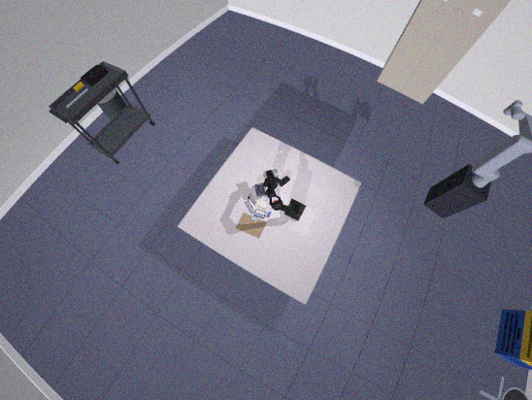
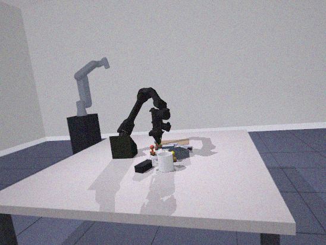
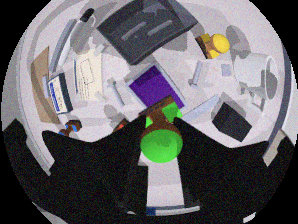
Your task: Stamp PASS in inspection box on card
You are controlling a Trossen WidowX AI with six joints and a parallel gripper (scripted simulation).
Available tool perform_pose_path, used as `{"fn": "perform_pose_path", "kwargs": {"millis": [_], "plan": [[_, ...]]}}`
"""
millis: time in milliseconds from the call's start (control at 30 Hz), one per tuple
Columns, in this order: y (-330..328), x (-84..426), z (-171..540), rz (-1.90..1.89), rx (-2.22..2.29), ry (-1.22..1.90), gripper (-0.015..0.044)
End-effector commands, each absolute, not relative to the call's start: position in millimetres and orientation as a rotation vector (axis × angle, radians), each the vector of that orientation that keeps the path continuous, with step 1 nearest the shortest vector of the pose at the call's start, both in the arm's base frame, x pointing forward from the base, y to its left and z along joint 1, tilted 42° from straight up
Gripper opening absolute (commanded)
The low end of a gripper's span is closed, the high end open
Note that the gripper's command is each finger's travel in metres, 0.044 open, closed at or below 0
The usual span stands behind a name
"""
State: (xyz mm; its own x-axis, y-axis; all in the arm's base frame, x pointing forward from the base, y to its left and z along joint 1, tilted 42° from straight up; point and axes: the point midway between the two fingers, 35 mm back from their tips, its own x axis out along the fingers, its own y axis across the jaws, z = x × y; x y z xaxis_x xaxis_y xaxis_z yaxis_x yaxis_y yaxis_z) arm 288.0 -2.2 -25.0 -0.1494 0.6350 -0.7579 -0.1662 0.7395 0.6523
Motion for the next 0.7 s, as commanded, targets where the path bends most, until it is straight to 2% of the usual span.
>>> {"fn": "perform_pose_path", "kwargs": {"millis": [0,667], "plan": [[-0.5,291.0,-18.7,0.763,0.345,1.551,0.0000],[57.4,305.5,29.0,1.221,-0.161,1.197,0.0000]]}}
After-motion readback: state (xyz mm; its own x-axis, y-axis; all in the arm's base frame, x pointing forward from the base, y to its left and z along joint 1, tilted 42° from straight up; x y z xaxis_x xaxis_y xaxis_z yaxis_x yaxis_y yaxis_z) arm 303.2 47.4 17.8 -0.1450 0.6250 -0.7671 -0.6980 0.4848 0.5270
